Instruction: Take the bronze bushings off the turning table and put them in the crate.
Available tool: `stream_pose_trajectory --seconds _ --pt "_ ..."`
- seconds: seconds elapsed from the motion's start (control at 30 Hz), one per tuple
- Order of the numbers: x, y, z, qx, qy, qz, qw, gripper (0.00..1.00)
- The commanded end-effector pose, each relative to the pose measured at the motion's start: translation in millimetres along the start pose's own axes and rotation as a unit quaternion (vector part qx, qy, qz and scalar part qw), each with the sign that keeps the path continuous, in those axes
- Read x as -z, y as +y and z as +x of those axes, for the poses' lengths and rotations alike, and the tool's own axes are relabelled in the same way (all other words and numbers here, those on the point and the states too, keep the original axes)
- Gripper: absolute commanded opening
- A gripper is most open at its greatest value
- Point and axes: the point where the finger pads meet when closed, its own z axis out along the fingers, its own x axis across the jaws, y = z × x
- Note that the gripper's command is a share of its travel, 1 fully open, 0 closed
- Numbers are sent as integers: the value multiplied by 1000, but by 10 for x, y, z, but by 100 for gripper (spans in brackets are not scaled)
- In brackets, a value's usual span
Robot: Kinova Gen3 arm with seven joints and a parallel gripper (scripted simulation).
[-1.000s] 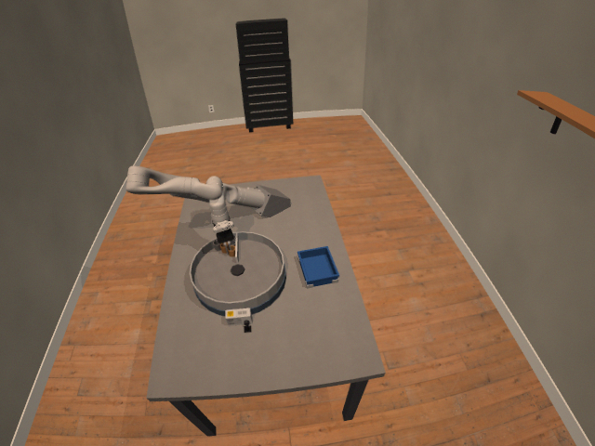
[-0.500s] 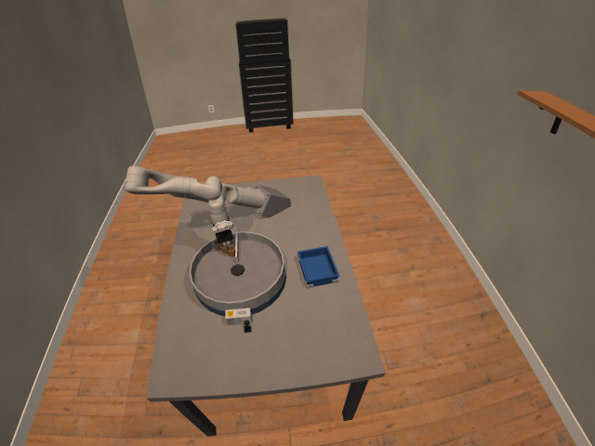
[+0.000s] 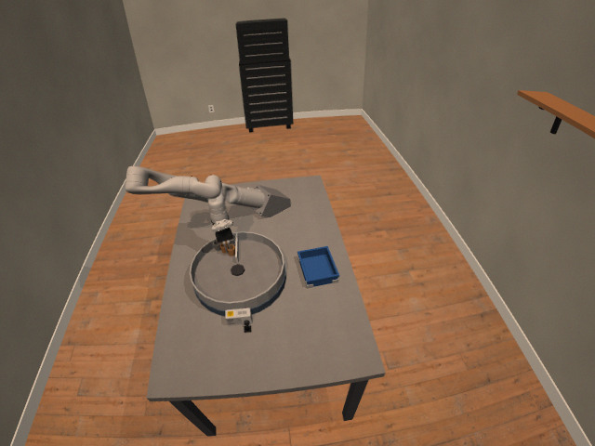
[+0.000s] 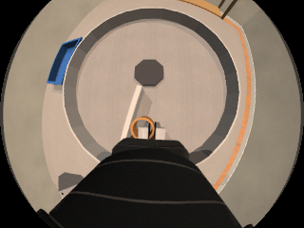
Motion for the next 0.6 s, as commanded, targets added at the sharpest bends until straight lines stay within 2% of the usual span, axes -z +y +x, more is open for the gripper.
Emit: stream_pose_trajectory --seconds 0.0,0.17,0.57 --pt "3 -3 -2 0 0 0 1000 0" --pt "78 -3 -2 0 0 0 1000 0" --pt "78 -3 -2 0 0 0 1000 0"
